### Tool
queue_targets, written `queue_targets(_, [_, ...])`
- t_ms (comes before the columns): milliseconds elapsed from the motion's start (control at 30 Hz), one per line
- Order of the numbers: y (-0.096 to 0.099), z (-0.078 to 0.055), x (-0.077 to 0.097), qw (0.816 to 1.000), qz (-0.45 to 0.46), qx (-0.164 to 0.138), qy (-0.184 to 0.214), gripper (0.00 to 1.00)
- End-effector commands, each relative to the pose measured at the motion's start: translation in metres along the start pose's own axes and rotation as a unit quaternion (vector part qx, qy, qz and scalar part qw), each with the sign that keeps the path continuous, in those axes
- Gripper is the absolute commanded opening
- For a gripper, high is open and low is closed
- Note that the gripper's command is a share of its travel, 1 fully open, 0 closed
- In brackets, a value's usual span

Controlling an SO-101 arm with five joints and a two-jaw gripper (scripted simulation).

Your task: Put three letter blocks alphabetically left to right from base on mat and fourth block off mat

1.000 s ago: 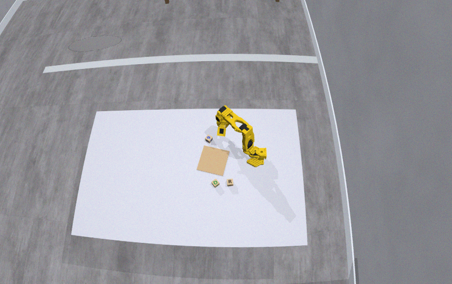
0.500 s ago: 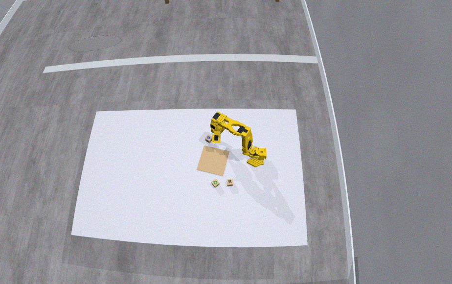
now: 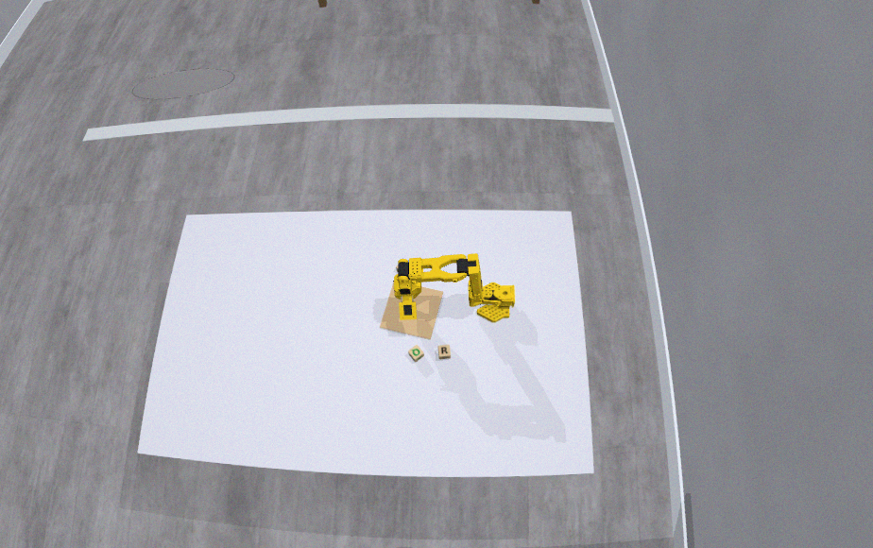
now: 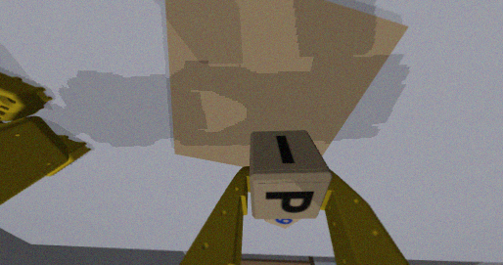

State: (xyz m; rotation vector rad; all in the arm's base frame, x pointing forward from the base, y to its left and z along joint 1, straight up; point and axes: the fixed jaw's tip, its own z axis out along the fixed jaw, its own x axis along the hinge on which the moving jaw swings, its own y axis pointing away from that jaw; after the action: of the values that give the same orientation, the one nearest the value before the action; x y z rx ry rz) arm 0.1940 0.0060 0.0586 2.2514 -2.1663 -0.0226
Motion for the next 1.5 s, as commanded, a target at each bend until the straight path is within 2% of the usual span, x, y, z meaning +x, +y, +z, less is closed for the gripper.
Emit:
queue_targets(0, [-0.011, -0.022, -0.021, 0.997, -0.007, 0.072, -0.006, 0.0])
queue_targets(167, [-0.006, -0.021, -0.05, 0.997, -0.022, 0.071, -0.013, 0.0])
queue_targets(333, [-0.002, -0.02, -0.061, 0.997, -0.028, 0.07, -0.016, 0.0])
queue_targets(1467, [-0.001, -0.023, -0.066, 0.996, -0.029, 0.078, -0.02, 0.0])
